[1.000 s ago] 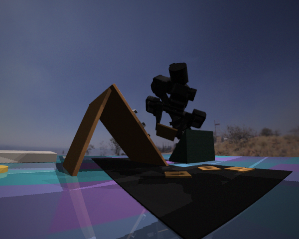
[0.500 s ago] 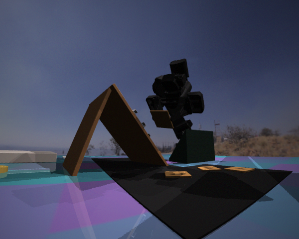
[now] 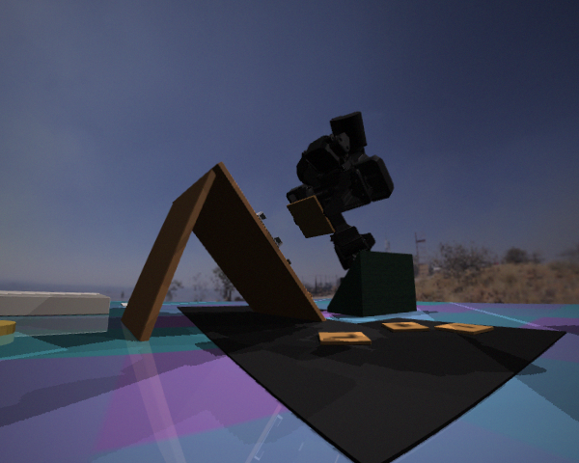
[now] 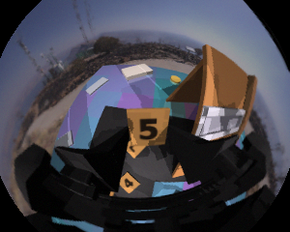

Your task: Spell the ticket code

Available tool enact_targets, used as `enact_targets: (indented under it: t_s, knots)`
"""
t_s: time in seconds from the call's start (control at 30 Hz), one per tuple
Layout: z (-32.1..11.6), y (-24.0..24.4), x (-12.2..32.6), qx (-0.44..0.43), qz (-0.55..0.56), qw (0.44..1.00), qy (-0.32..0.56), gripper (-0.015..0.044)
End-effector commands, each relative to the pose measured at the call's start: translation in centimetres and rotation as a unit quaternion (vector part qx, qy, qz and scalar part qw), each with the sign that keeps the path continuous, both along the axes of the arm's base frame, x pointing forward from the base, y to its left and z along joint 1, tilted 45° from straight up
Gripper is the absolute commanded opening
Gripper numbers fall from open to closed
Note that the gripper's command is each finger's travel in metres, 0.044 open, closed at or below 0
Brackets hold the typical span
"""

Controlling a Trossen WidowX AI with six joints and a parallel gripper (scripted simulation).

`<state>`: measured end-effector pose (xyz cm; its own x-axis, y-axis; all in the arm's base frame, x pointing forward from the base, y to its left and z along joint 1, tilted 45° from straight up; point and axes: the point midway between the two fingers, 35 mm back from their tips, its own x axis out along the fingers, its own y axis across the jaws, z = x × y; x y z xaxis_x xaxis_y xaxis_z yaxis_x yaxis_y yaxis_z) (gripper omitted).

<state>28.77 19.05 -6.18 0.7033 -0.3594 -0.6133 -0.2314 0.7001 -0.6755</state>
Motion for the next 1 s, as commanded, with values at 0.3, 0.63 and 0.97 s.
enact_targets:
  t_s: [0.3,0.63,0.97]
  knots:
    - [0.3,-0.3,0.1,0.001,-0.003,1.000,-0.002,0.0000]
    - [0.6,-0.7,0.2,0.001,-0.003,1.000,-0.002,0.0000]
    - [0.9,-1.2,0.3,0.000,-0.003,1.000,-0.002,0.0000]
